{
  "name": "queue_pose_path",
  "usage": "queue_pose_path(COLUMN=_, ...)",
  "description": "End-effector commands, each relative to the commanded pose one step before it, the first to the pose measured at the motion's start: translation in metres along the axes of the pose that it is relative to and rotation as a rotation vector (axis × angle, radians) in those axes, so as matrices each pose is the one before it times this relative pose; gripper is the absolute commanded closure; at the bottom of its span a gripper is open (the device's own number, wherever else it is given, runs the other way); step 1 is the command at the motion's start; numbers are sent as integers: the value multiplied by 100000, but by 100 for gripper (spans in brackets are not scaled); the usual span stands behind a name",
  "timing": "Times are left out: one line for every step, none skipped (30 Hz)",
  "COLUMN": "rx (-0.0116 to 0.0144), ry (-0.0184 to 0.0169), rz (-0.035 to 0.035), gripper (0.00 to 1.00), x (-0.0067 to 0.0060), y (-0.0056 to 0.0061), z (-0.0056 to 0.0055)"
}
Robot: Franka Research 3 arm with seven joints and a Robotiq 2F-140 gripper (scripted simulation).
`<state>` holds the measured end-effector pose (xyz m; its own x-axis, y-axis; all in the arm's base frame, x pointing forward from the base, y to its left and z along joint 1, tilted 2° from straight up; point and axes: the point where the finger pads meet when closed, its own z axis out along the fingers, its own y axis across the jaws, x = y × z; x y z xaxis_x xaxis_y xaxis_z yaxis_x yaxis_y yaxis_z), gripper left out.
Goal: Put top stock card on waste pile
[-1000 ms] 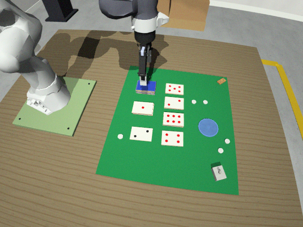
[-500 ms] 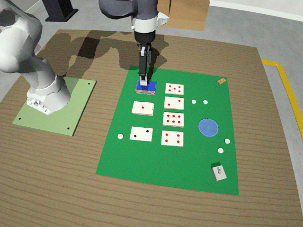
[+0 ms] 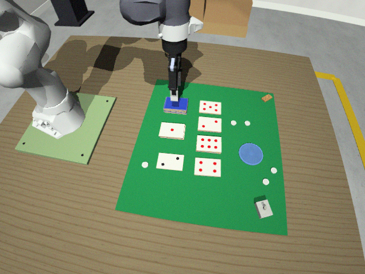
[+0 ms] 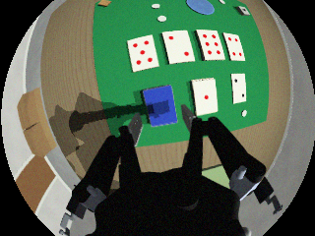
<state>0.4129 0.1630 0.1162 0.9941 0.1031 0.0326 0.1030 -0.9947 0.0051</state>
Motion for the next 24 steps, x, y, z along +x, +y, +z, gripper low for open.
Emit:
queue_pose_path(rx=-97, ry=380, rz=-1001, gripper=50, x=59, y=-12, z=613)
queue_pose_path(rx=1, ry=0, rz=0, gripper=50, x=0, y=0, z=194)
queue_pose_path(rx=0, ry=0, rz=0, gripper=50, x=1, y=0, z=202)
queue_pose_path(rx=0, ry=0, rz=0, gripper=50, x=0, y=0, z=211)
queue_pose_path(rx=0, ry=0, rz=0, gripper=50, x=0, y=0, z=0)
queue_pose_path(rx=0, ry=0, rz=0, gripper=50, x=0, y=0, z=0)
queue_pose_path(rx=0, ry=0, rz=0, gripper=50, x=0, y=0, z=217)
queue_pose_path(rx=0, ry=0, rz=0, gripper=50, x=1, y=0, z=221)
queue_pose_path(rx=1, ry=0, rz=0, gripper=50, x=0, y=0, z=225)
queue_pose_path(rx=-1, ry=0, rz=0, gripper=50, x=1, y=0, z=224)
queue_pose_path(rx=1, ry=0, rz=0, gripper=50, x=0, y=0, z=225)
queue_pose_path(rx=-1, ry=0, rz=0, gripper=50, x=1, y=0, z=220)
queue_pose_path(rx=1, ry=0, rz=0, gripper=50, x=0, y=0, z=218)
queue_pose_path(rx=-1, ry=0, rz=0, gripper=50, x=1, y=0, z=211)
queue_pose_path(rx=0, ry=0, rz=0, gripper=50, x=0, y=0, z=204)
queue_pose_path(rx=0, ry=0, rz=0, gripper=50, x=0, y=0, z=195)
queue_pose_path(rx=-1, ry=0, rz=0, gripper=50, x=1, y=0, z=185)
queue_pose_path(rx=1, ry=0, rz=0, gripper=50, x=0, y=0, z=175)
queue_pose_path(rx=0, ry=0, rz=0, gripper=50, x=0, y=0, z=162)
queue_pose_path(rx=-1, ry=0, rz=0, gripper=50, x=1, y=0, z=149)
queue_pose_path(rx=0, ry=0, rz=0, gripper=50, x=0, y=0, z=136)
queue_pose_path(rx=0, ry=0, rz=0, gripper=50, x=0, y=0, z=0)
queue_pose_path(rx=0, ry=0, rz=0, gripper=50, x=0, y=0, z=0)
queue_pose_path(rx=1, ry=0, rz=0, gripper=50, x=0, y=0, z=122)
